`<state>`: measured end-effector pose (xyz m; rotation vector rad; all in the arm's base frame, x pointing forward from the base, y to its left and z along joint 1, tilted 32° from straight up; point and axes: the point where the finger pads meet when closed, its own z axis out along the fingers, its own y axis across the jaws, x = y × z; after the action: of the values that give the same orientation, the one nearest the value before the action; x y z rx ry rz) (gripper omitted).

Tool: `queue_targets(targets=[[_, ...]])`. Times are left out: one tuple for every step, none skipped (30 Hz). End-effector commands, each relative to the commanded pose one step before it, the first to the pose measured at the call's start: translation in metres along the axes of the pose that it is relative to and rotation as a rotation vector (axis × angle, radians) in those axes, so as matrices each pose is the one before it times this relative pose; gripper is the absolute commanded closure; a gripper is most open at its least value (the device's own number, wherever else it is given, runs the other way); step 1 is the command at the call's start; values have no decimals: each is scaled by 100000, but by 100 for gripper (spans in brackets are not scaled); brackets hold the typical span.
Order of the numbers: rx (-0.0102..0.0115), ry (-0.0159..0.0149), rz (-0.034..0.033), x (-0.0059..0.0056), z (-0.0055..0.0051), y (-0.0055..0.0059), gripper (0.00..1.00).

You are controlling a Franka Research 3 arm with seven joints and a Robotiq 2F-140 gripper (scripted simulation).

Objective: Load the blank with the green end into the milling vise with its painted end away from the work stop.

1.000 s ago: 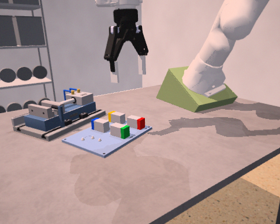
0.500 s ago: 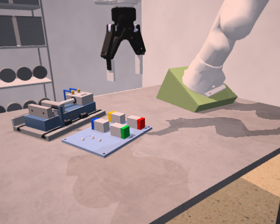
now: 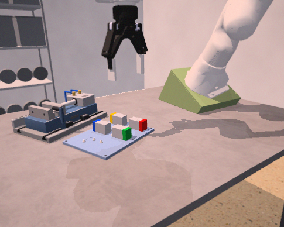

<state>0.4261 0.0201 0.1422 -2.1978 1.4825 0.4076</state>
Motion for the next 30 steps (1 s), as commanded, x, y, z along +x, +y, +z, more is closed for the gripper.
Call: queue_targets(targets=[[-190, -11, -713, 42, -291, 94, 0], [0, 0, 0, 0, 0, 0, 0], [0, 0, 0, 0, 0, 0, 0], [0, 0, 0, 0, 0, 0, 0], [0, 0, 0, 0, 0, 0, 0], [0, 0, 0, 0, 0, 0, 0], [0, 0, 0, 0, 0, 0, 0], [0, 0, 0, 0, 0, 0, 0], [0, 0, 0, 0, 0, 0, 0], [0, 0, 0, 0, 0, 0, 0], [80, -99, 558, -63, 70, -20, 0], [-20, 25, -140, -1, -104, 25, 0], [-20, 25, -140, -1, -104, 25, 0], [-20, 25, -140, -1, -103, 25, 0], [-20, 25, -140, -1, -103, 25, 0], [0, 0, 0, 0, 0, 0, 0], [0, 0, 0, 0, 0, 0, 0], [0, 0, 0, 0, 0, 0, 0], [0, 0, 0, 0, 0, 0, 0], [0, 0, 0, 0, 0, 0, 0], [0, 0, 0, 0, 0, 0, 0], [0, 0, 0, 0, 0, 0, 0], [0, 0, 0, 0, 0, 0, 0], [0, 0, 0, 0, 0, 0, 0], [0, 0, 0, 0, 0, 0, 0], [0, 0, 0, 0, 0, 0, 0], [0, 0, 0, 0, 0, 0, 0], [71, -112, 543, -1067, 68, -290, 0], [-18, 28, -136, -1002, -106, -238, 0], [-18, 28, -136, -1001, -107, -240, 0]])
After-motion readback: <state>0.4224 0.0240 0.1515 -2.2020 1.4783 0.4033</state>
